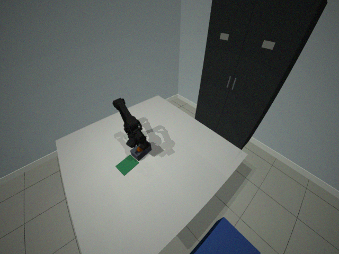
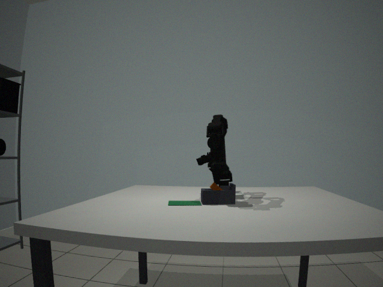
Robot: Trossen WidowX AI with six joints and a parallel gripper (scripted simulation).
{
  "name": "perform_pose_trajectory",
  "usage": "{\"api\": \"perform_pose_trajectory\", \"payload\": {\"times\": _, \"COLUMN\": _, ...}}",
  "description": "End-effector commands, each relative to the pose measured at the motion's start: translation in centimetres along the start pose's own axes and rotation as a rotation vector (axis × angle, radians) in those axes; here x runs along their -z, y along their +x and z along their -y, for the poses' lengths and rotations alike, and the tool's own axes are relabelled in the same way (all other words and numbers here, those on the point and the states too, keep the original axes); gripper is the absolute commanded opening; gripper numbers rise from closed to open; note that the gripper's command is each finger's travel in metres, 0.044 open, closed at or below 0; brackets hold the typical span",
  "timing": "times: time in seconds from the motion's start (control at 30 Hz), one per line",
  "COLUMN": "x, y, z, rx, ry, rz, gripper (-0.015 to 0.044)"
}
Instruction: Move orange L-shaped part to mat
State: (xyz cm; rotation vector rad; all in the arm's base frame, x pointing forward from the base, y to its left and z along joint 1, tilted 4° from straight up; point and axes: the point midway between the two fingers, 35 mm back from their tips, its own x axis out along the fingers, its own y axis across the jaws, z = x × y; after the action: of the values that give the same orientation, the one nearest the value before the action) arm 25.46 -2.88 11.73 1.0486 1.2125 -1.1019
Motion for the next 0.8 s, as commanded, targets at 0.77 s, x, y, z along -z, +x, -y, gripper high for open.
{"api": "perform_pose_trajectory", "payload": {"times": 0.77, "x": 0.0, "y": 2.3, "z": 0.1, "rx": 0.002, "ry": 0.0, "rz": 0.0, "gripper": 0.0122}}
